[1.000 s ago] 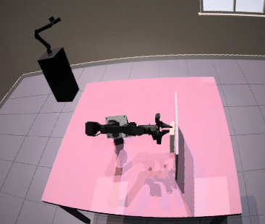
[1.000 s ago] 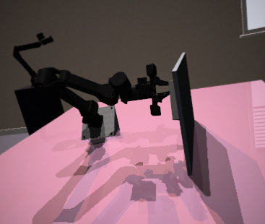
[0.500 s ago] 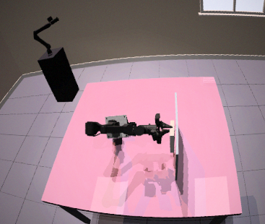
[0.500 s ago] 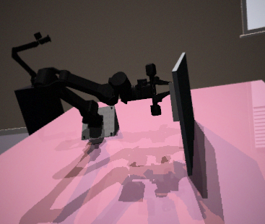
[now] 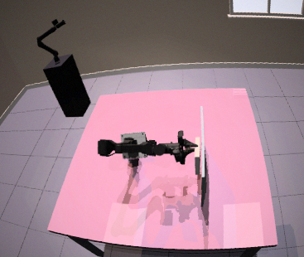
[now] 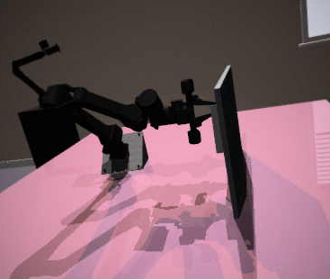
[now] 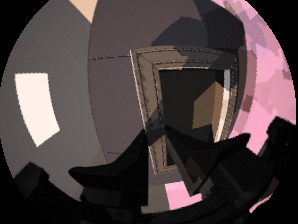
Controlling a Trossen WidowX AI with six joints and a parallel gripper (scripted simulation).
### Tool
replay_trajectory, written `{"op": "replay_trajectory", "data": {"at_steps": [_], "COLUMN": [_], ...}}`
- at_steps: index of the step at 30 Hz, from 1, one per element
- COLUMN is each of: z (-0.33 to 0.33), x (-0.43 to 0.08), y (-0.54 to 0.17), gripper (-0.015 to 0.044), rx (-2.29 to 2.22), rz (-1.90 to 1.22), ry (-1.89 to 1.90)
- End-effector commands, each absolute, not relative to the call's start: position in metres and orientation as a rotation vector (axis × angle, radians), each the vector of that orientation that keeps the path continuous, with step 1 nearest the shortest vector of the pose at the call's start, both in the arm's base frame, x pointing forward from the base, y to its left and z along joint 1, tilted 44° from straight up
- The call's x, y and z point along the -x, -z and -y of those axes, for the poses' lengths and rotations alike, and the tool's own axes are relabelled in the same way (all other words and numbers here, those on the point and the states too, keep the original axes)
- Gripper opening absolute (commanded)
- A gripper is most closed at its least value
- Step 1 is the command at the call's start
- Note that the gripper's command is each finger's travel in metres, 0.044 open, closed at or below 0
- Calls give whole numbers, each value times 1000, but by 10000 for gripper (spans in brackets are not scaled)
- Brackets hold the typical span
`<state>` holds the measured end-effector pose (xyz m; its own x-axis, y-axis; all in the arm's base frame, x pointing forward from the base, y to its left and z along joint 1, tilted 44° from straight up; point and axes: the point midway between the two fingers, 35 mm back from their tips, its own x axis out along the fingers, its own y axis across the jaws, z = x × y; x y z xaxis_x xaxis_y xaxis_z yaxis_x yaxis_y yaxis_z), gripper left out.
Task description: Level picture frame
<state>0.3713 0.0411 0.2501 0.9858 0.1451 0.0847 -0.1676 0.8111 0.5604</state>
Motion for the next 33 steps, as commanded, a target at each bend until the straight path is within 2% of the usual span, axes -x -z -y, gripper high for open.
{"op": "replay_trajectory", "data": {"at_steps": [1, 33], "z": [-41, -42], "x": [-371, -371], "y": [-250, -252], "gripper": [0, 0], "rx": [-637, -804], "rz": [35, 22], "ry": [-164, -168]}}
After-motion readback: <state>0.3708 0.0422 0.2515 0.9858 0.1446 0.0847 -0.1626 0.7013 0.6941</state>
